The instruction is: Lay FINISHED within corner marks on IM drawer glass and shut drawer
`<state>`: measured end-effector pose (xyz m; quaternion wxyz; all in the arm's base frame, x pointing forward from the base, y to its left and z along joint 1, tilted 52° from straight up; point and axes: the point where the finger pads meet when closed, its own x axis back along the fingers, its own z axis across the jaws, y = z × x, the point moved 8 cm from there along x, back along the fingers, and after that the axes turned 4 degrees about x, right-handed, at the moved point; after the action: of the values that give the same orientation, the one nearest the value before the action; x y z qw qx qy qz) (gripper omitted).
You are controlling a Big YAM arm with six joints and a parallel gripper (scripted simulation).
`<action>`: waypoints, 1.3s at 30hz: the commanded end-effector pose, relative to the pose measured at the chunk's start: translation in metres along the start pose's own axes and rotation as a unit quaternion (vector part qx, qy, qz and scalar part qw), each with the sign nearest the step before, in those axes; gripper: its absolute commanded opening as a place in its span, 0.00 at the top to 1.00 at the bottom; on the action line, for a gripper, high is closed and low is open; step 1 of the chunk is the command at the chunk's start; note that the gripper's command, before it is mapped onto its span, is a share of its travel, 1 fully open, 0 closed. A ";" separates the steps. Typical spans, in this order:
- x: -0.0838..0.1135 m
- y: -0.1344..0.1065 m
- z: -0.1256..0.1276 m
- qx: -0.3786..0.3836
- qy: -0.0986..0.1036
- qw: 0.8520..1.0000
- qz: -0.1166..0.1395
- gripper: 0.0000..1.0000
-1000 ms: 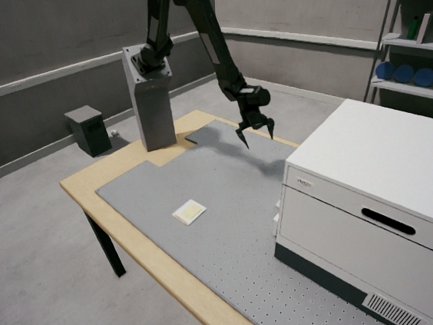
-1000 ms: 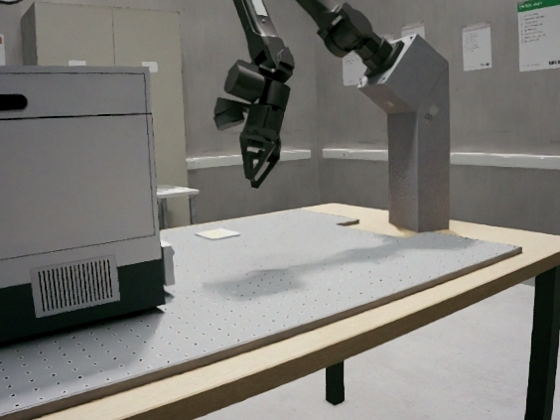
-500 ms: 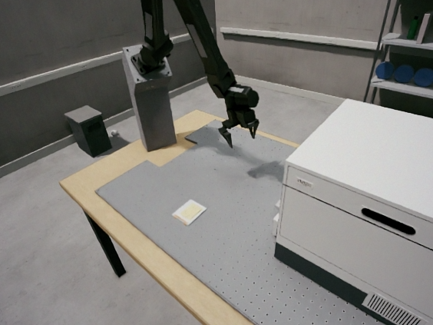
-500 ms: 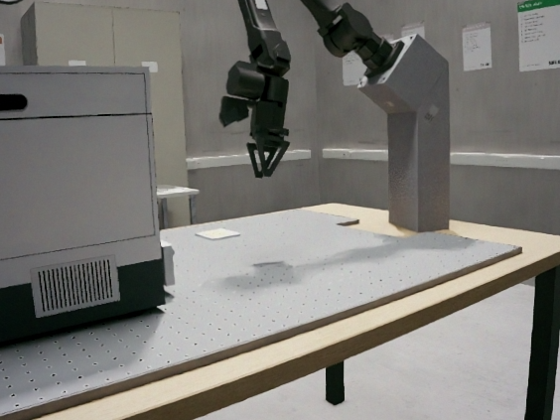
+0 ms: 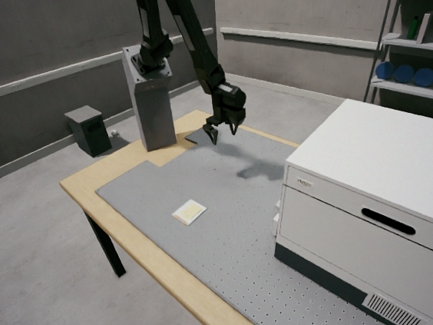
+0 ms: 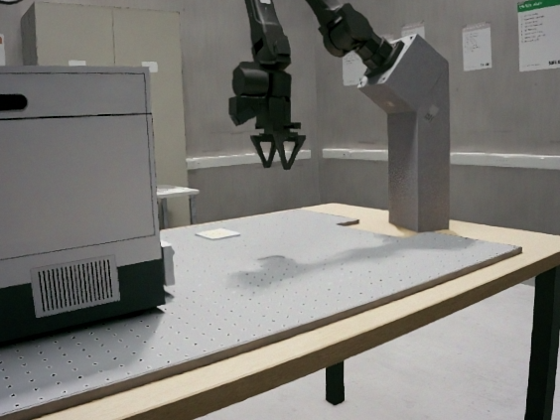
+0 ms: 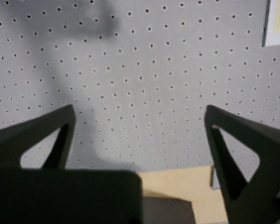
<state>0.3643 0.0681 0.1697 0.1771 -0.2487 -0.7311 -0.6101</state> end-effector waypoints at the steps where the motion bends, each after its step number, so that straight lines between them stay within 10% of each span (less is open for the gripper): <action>1: 0.006 -0.006 -0.009 0.040 -0.002 0.999 0.009 0.00; 20: 0.005 -0.010 -0.011 0.159 -0.001 0.987 0.031 0.08; 39: -0.023 0.067 -0.002 0.424 -0.016 0.905 0.004 0.42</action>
<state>0.4089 0.0645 0.2017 0.2476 -0.1876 -0.9004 -0.3047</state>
